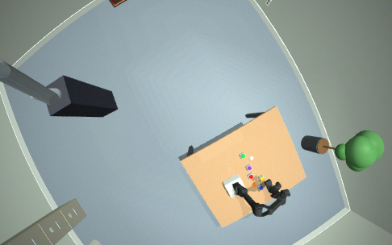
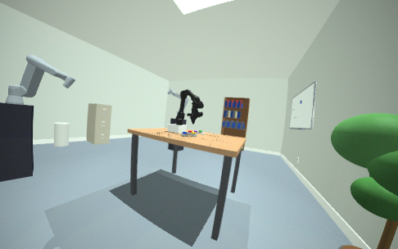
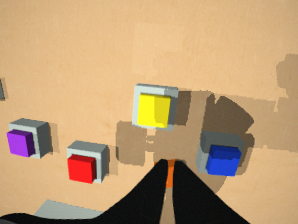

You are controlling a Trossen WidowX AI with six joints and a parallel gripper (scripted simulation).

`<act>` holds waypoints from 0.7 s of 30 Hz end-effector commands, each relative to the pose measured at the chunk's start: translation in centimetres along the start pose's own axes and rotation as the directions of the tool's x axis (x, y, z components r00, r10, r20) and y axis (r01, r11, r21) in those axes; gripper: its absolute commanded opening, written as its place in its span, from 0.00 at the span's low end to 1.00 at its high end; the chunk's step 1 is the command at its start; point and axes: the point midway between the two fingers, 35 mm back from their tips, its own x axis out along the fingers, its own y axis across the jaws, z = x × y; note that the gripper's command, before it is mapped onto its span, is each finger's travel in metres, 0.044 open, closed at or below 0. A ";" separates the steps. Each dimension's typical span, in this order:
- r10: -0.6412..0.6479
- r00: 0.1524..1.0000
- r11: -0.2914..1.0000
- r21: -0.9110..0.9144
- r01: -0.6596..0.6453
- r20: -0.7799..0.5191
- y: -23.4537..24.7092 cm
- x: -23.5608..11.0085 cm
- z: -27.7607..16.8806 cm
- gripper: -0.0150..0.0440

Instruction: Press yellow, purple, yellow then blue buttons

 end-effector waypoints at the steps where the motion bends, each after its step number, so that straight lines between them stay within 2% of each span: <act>1: -0.006 1.000 1.000 0.015 0.006 -0.001 -4.2 -0.3 -2.3 0.29; 4: -0.009 1.000 1.000 0.015 0.009 -0.004 -6.9 -0.3 -4.5 0.29; 8: -0.009 1.000 1.000 0.015 0.009 -0.004 -7.1 -0.3 -4.6 0.29; 10: -0.009 1.000 1.000 0.015 0.009 -0.004 -7.2 1.1 -4.5 0.29; 13: -0.009 1.000 1.000 0.015 0.009 -0.004 -7.2 5.6 -4.6 0.29; 21: -0.009 1.000 1.000 0.015 0.009 -0.004 -7.2 6.3 -4.7 0.29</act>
